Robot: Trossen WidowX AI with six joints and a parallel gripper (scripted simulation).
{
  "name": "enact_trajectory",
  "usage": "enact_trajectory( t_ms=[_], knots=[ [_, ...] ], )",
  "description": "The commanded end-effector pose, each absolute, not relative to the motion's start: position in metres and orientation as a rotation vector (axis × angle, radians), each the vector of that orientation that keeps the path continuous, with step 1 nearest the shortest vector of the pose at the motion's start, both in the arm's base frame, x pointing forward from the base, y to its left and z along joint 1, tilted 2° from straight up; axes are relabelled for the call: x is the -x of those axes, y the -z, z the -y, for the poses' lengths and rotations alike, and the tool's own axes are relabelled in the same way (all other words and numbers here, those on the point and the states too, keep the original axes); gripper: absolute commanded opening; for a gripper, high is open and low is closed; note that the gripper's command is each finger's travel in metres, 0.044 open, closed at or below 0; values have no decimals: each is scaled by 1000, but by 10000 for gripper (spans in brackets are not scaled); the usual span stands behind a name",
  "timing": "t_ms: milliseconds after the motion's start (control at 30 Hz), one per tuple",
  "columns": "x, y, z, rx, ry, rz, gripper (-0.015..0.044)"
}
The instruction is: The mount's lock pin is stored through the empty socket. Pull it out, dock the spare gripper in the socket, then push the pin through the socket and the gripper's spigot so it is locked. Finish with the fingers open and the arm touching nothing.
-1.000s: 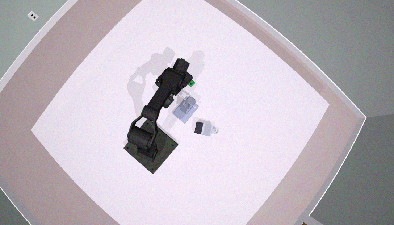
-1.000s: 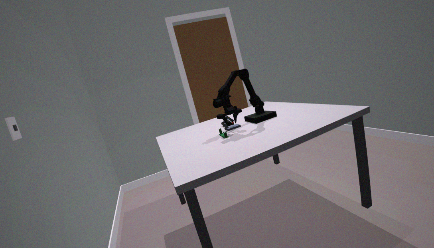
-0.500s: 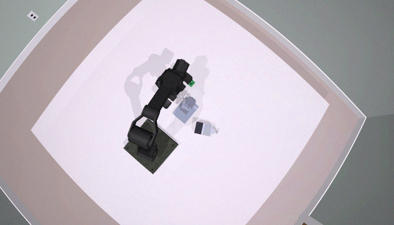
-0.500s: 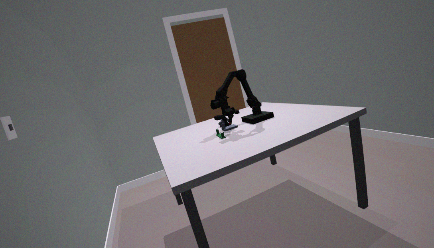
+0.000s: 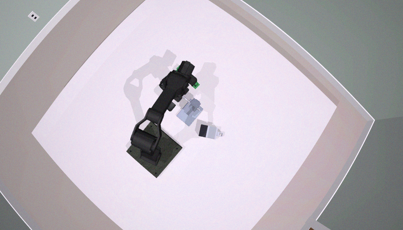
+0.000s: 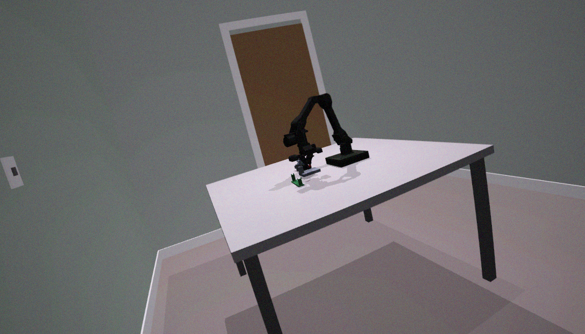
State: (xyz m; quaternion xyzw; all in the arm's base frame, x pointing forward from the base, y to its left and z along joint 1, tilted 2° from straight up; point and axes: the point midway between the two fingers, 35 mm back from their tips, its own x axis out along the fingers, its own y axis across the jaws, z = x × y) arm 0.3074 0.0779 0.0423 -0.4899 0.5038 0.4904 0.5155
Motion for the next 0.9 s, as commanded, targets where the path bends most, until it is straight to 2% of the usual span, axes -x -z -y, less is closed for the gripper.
enact_trajectory(
  t_ms=[0,867],
  knots=[
    [-307,-45,-79,1139,-1211,-1173,0],
    [-307,-57,-96,1054,-1270,-1072,0]
  ],
)
